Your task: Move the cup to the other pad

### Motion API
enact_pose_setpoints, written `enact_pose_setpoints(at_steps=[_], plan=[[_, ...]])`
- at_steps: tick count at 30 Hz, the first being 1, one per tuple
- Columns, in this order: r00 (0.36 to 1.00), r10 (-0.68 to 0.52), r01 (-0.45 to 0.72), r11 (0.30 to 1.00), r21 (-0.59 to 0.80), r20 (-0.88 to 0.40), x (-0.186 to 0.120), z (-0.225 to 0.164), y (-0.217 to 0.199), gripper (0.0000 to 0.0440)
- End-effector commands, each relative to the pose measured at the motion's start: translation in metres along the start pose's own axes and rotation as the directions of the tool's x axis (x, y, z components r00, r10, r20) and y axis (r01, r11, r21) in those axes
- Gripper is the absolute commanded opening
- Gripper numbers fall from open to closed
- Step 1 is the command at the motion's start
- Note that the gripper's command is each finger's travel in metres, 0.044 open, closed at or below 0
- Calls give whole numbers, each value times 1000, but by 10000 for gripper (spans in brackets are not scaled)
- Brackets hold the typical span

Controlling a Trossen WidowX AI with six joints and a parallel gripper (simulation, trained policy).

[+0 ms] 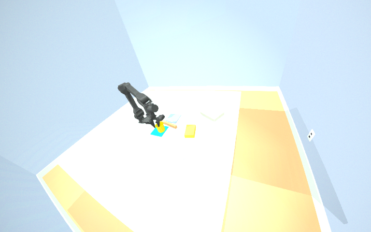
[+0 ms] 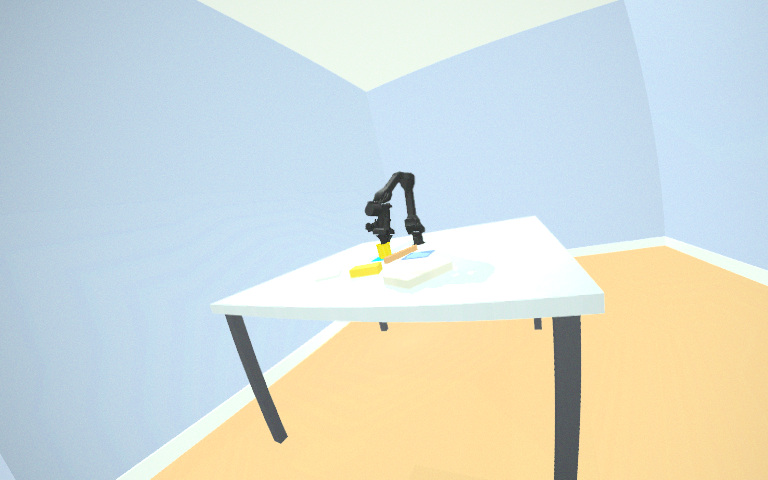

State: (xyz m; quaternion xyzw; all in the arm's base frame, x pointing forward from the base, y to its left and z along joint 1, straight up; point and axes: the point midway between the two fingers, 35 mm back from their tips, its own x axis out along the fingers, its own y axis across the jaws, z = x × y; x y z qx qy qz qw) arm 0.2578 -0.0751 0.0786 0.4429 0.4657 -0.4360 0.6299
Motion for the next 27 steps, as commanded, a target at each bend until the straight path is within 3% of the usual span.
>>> enact_pose_setpoints(at_steps=[1, 19, 23, 27], plan=[[999, 34, -33, 999, 10, 0, -5, 0, 0, 188], [988, 152, -153, 987, 59, 15, -47, 7, -3, 276], [983, 181, -183, 981, 70, 33, -62, 12, -3, 324], [979, 198, -201, 976, 87, 44, -73, 18, -4, 407]])
